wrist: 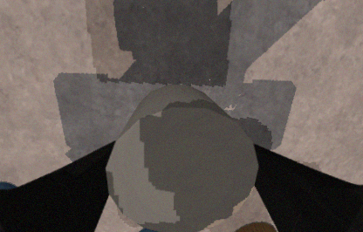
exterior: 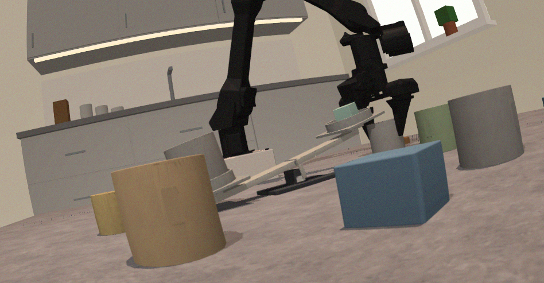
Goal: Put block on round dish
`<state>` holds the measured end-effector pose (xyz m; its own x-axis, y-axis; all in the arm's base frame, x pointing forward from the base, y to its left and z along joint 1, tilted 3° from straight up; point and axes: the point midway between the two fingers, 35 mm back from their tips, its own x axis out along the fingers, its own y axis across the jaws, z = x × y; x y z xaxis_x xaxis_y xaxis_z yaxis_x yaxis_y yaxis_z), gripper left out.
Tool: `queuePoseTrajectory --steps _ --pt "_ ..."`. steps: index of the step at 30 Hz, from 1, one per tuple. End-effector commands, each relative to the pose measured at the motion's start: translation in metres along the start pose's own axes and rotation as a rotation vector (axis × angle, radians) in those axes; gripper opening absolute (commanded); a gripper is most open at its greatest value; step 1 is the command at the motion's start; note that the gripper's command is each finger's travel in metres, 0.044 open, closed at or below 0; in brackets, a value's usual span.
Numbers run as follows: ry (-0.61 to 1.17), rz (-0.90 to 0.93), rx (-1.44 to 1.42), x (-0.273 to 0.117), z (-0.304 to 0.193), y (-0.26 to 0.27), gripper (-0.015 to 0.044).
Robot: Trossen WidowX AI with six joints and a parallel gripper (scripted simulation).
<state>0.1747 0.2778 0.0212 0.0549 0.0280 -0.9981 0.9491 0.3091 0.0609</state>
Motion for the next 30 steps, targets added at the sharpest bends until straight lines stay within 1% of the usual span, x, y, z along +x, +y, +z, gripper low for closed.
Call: queuePoseTrajectory --steps 1,3,8,11,15,19,27,30 --pt "0.007 0.013 0.003 -0.033 -0.002 0.002 0.0440" --pt "0.006 0.012 0.004 -0.047 -0.001 0.001 0.0440" --pt "0.006 0.012 0.004 -0.049 0.000 0.001 0.0440" --pt "0.034 0.022 -0.030 -0.057 0.000 0.006 0.0361" --pt "0.026 0.024 -0.096 -0.066 0.024 0.018 0.0260" --pt "0.017 0.024 -0.163 -0.074 0.049 0.028 0.0260" --pt "-0.008 0.017 -0.361 -0.100 0.125 0.042 0.0260" --pt "-0.009 0.016 -0.377 -0.102 0.132 0.042 0.0260"
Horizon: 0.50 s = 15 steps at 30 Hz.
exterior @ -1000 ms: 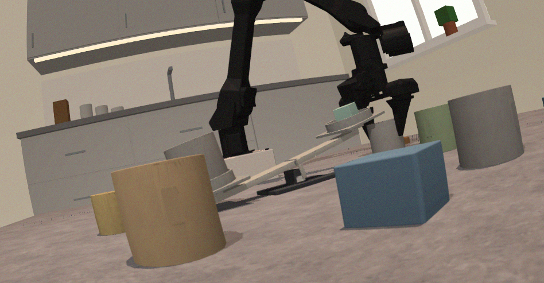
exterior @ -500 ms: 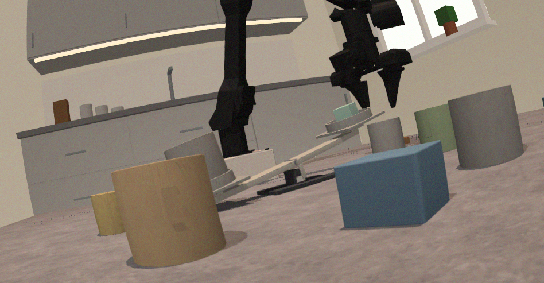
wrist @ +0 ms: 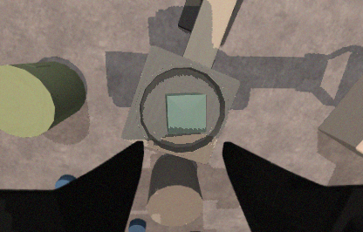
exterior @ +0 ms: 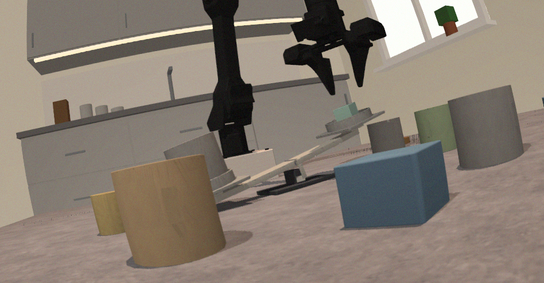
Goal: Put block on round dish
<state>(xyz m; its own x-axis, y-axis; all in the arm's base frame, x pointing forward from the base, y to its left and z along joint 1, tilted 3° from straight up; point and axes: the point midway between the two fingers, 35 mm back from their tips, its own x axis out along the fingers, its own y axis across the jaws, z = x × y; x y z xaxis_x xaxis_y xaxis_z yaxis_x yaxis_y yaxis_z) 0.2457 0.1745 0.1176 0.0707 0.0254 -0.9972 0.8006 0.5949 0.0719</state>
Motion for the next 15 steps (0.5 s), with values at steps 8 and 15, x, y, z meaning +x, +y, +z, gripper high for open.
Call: queuePoseTrajectory --steps 8,15 --pt "0.000 0.003 -0.054 0.001 0.012 -0.003 0.0260" --pt "0.000 0.003 -0.054 0.009 0.012 -0.003 0.0260"
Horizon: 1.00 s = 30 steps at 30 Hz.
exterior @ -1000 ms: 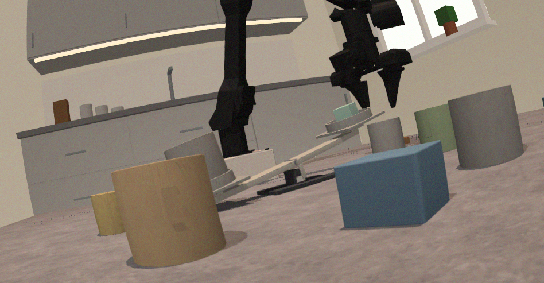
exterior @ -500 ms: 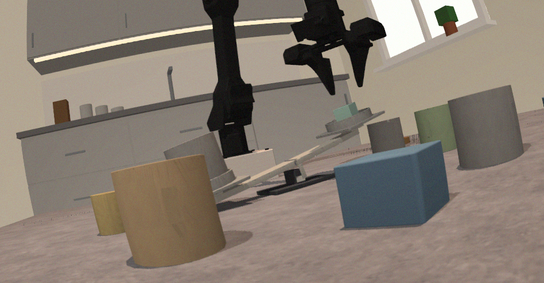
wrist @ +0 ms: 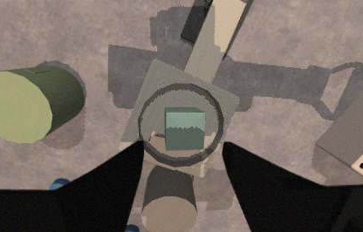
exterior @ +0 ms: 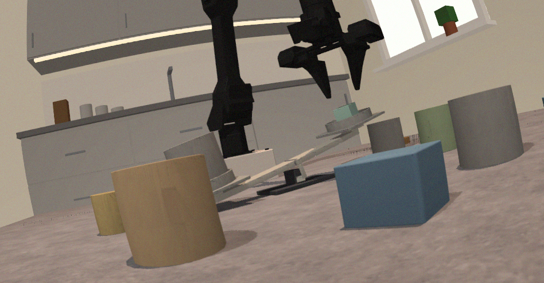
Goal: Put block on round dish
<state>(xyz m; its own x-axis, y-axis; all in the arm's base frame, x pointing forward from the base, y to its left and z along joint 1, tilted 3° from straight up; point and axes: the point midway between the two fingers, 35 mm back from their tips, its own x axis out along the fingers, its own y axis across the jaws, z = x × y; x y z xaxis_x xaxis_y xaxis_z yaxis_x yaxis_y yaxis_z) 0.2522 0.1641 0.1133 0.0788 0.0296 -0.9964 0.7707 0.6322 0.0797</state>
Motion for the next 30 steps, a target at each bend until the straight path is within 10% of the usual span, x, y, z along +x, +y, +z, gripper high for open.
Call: queuePoseTrajectory --steps 1,24,30 --pt "0.002 -0.006 -0.006 0.006 0.000 -0.001 0.0260" --pt "0.002 -0.006 -0.006 0.041 0.000 -0.002 0.0260" --pt "0.002 -0.006 -0.006 0.041 0.000 -0.002 0.0161"
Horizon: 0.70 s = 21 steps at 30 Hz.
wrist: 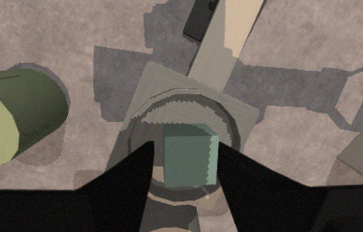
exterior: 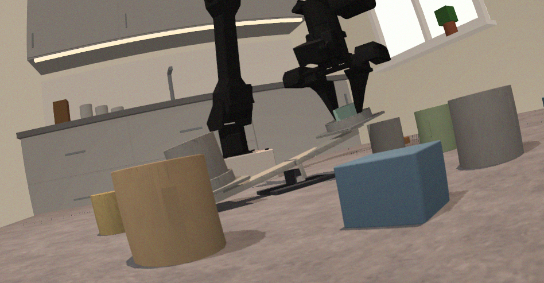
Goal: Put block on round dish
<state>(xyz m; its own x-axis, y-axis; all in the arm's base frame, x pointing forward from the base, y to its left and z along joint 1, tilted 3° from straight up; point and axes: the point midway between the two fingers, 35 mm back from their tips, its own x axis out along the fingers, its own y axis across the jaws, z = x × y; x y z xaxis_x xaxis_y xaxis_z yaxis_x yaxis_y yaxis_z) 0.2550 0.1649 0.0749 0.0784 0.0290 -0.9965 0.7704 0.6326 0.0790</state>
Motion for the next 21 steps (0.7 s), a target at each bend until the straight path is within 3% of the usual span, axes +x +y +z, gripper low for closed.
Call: queuePoseTrajectory --steps 1,8,12,21 --pt "0.002 -0.005 -0.006 0.002 0.000 -0.002 0.0155" --pt "0.002 -0.005 -0.006 0.002 0.000 -0.002 0.0108" --pt "0.002 -0.005 -0.006 -0.005 0.000 0.000 0.0003" --pt "0.002 -0.005 -0.006 -0.053 0.000 0.003 0.0000"
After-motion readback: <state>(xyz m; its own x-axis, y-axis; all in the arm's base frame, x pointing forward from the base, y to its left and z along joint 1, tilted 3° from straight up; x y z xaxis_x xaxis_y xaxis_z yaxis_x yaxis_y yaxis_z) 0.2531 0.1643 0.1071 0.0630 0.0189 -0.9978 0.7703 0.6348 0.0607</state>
